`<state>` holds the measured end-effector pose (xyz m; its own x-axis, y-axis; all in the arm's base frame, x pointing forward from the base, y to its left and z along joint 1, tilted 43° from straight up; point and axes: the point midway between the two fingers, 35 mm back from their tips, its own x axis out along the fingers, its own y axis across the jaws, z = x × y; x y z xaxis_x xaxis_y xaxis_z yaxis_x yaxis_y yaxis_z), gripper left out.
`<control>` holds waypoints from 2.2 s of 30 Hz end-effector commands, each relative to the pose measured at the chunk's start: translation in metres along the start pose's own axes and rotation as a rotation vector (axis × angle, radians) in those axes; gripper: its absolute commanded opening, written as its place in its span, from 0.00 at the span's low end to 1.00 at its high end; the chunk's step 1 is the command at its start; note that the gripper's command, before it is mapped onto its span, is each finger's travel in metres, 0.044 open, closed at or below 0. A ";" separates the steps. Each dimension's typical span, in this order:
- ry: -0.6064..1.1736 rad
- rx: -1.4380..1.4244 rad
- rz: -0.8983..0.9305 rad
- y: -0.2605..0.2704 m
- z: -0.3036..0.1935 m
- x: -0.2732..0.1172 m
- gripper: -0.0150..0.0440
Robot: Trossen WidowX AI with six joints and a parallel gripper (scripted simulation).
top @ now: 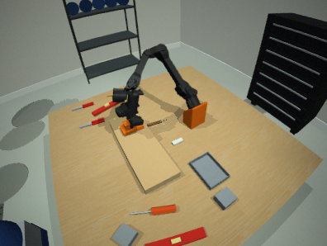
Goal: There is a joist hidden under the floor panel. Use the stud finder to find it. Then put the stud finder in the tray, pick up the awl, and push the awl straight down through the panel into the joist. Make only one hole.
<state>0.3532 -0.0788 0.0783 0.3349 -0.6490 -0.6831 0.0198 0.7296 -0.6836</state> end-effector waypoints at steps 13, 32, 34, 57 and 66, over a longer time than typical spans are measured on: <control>0.001 0.000 0.002 0.030 -0.001 0.000 0.25; 0.001 0.000 0.003 0.063 -0.001 0.000 0.25; 0.001 0.000 0.003 0.067 -0.001 0.000 0.25; 0.001 0.001 0.005 0.107 -0.001 0.000 0.25; 0.001 0.001 0.006 0.123 -0.001 0.000 0.25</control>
<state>0.3537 0.0056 -0.0008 0.3355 -0.6495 -0.6824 0.0200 0.7291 -0.6841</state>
